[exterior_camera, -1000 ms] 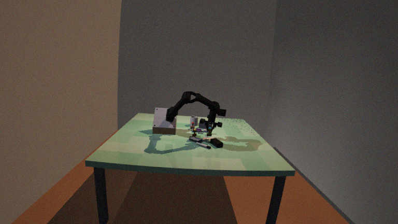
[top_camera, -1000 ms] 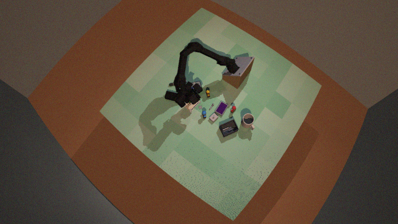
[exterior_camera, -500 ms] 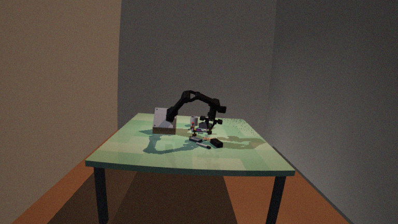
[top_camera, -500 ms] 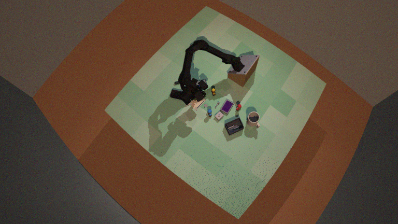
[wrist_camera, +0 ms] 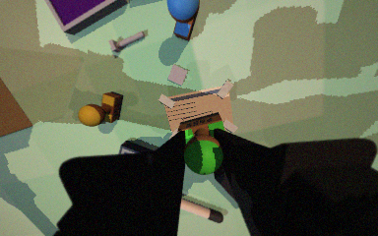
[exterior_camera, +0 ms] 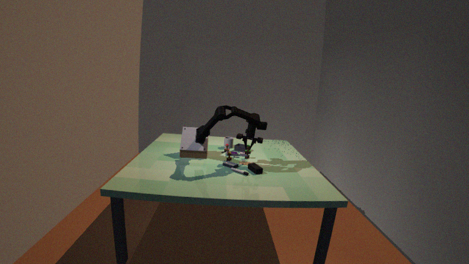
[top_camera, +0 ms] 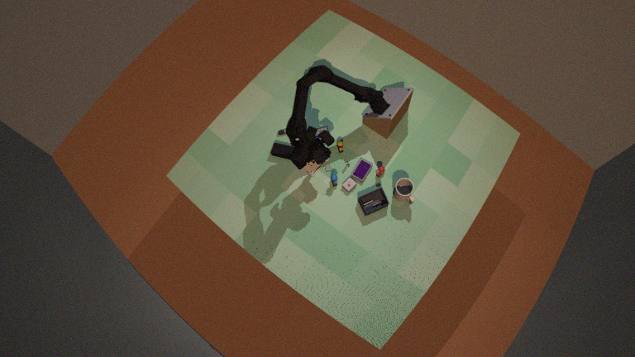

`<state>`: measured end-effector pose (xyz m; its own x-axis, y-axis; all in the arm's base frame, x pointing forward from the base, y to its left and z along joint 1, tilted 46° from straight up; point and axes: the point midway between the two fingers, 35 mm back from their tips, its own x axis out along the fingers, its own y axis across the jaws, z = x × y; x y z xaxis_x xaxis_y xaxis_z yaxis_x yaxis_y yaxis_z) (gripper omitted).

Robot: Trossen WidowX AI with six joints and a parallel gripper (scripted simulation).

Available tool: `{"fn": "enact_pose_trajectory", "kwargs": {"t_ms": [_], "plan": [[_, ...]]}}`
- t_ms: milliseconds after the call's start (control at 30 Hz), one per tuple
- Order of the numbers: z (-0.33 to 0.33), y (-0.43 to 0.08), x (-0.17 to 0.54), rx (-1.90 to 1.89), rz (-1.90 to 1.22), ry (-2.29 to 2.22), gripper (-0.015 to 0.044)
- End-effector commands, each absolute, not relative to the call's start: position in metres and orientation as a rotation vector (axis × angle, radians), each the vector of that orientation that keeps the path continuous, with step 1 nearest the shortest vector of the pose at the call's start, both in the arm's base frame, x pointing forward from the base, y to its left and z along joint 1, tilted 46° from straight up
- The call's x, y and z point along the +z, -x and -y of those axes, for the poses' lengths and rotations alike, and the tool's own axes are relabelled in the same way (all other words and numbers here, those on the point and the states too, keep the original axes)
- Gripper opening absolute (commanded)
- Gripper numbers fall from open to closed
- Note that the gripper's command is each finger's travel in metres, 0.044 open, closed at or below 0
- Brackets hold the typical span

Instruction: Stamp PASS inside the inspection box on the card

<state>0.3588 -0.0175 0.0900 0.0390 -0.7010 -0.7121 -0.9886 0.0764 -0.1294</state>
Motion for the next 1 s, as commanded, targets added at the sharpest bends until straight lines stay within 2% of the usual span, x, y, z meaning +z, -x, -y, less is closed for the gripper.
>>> {"fn": "enact_pose_trajectory", "kwargs": {"t_ms": [0, 400, 967], "plan": [[-0.008, -0.362, 0.067, 0.599, -1.716, 1.682, 0.0000], [-0.073, -0.358, 0.003, 0.610, -1.710, 1.675, 0.0000], [-0.140, -0.324, -0.077, 0.590, -1.724, 1.680, 0.0000]]}}
